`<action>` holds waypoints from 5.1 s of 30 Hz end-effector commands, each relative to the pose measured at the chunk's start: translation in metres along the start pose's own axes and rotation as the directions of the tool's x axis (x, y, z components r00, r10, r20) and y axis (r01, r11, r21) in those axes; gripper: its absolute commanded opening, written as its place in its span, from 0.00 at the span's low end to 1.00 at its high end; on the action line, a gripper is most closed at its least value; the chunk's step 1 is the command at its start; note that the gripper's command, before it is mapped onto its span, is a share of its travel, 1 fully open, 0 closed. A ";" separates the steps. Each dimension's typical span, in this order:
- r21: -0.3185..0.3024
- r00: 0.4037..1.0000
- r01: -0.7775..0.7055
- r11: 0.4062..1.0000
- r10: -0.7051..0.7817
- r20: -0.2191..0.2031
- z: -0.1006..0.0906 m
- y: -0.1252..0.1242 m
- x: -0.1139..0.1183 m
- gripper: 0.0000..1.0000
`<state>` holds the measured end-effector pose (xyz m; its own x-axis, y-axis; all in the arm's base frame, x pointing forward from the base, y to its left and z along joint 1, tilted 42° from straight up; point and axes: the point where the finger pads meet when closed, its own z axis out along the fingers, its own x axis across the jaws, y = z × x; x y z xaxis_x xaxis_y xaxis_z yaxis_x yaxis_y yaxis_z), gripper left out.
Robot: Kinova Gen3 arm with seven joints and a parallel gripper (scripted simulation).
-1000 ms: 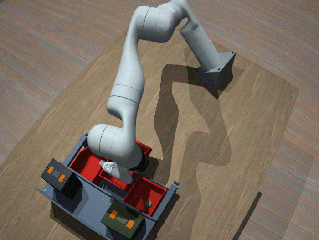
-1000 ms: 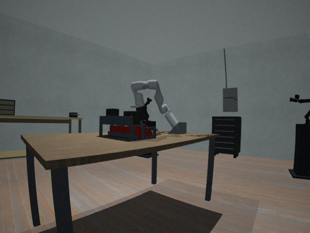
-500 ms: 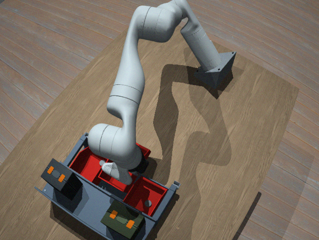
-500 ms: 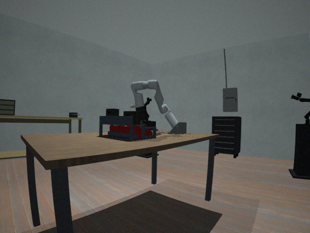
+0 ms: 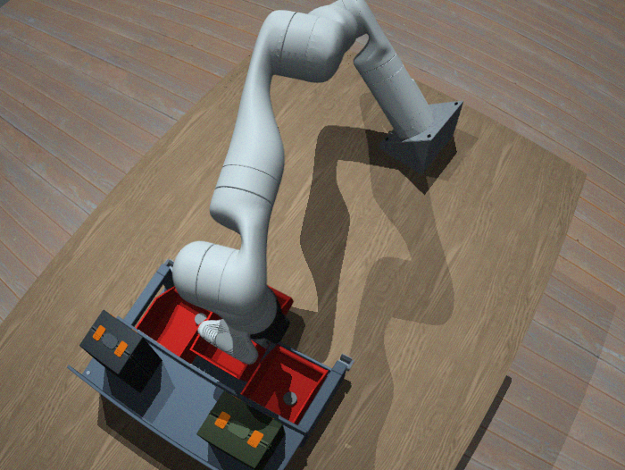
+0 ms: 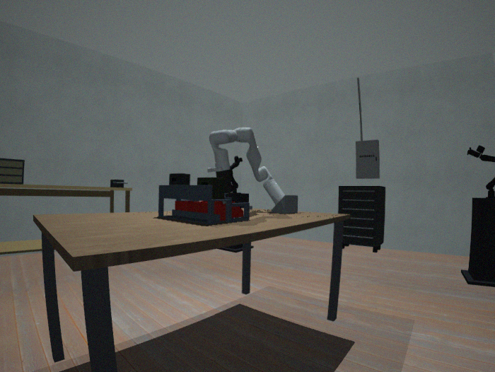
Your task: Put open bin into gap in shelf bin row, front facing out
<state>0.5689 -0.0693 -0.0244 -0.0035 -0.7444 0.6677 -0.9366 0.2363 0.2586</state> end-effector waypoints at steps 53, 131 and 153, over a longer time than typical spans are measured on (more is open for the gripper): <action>0.013 1.000 0.000 1.000 0.000 0.001 -0.002 -0.003 0.000 0.00; 0.051 1.000 0.000 0.999 -0.001 0.001 -0.004 -0.022 0.000 0.00; 0.051 1.000 0.000 0.999 -0.001 0.001 -0.004 -0.022 0.000 0.00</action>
<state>0.5895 -0.0733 -0.0289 -0.0033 -0.7444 0.6677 -0.9521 0.2066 0.2256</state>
